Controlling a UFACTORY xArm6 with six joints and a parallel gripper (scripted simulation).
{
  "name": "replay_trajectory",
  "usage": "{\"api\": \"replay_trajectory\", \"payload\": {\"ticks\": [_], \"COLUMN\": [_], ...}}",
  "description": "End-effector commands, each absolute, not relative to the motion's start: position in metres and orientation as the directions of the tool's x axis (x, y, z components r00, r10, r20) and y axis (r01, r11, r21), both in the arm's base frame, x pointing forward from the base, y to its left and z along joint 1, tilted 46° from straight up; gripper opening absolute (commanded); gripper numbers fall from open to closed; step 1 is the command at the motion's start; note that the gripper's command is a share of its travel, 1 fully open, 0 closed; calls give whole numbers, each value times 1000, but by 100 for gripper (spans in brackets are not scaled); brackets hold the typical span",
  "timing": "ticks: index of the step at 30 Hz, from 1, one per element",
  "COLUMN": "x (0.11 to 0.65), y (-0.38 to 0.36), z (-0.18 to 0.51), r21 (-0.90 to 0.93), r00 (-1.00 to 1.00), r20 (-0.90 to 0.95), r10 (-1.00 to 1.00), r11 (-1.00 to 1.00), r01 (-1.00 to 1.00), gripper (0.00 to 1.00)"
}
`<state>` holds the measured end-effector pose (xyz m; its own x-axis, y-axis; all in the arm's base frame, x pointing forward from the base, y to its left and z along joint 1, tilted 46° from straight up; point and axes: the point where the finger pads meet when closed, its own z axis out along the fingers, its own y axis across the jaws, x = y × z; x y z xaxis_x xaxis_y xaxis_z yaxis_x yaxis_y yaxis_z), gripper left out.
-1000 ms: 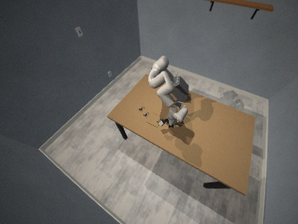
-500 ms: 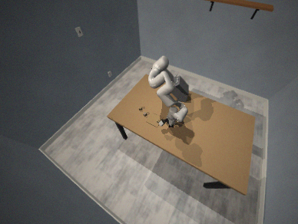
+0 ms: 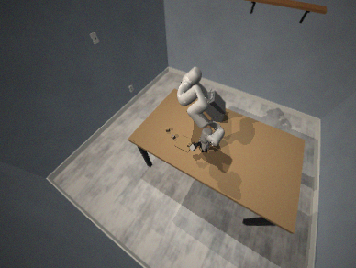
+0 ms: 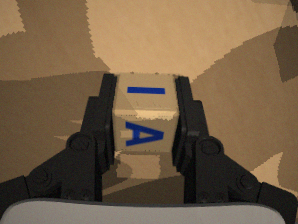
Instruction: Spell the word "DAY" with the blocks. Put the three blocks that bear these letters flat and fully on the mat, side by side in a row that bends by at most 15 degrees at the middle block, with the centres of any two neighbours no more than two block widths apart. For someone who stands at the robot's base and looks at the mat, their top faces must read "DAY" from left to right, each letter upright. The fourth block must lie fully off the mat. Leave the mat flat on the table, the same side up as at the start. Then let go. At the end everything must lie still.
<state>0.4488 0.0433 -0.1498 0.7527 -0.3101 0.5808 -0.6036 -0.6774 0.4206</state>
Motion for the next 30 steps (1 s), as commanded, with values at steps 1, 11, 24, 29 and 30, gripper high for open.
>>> {"api": "replay_trajectory", "payload": {"ticks": [1,11,24,29,30], "x": [450,441,423,423,423], "y": [45,66,111,111,111], "z": [-149,-127,-79,-79,-79], "r21": [418,418,418,418,418], "r00": [752,752,752,752,752], "r20": [582,582,582,582,582], "r10": [-310,-310,-310,-310,-310], "r11": [-679,-679,-679,-679,-679], "r01": [-604,-604,-604,-604,-604], "gripper": [27,27,27,27,27]}}
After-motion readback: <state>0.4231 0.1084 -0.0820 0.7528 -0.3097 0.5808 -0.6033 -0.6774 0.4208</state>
